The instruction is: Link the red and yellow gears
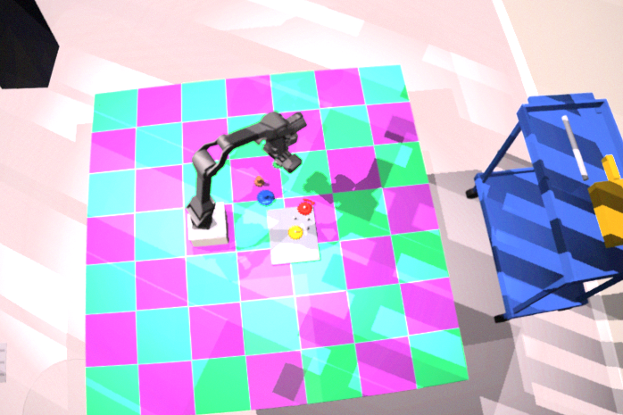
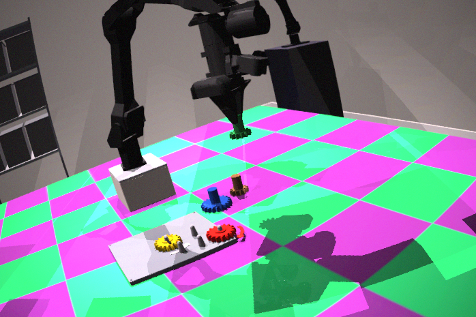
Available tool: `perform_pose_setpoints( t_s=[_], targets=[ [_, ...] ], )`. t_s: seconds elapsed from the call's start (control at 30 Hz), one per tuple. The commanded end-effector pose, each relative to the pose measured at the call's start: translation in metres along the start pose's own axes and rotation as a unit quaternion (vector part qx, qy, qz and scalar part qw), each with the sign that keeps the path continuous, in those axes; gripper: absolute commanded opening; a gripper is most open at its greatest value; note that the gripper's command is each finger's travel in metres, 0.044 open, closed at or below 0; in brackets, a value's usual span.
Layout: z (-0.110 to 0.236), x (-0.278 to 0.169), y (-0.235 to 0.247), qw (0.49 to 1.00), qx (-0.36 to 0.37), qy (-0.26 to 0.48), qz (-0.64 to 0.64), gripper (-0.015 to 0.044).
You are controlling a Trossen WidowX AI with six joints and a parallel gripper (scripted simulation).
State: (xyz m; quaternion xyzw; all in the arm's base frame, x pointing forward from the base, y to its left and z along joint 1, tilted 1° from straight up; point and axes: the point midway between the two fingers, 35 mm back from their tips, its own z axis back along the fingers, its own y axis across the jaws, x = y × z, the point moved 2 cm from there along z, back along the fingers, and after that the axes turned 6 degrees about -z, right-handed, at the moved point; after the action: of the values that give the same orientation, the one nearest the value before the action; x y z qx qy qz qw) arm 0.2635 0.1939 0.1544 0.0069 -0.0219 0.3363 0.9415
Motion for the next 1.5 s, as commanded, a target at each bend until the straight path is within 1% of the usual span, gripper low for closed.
perform_pose_setpoints(
  t_s=[0.0, 1.47],
  targets=[
    [-0.005, 0.002, -0.011, 1.0, -0.002, 0.001, 0.001, 0.0],
    [-0.052, 0.001, -0.122, 1.0, -0.002, 0.001, -0.013, 0.0]
  ],
)
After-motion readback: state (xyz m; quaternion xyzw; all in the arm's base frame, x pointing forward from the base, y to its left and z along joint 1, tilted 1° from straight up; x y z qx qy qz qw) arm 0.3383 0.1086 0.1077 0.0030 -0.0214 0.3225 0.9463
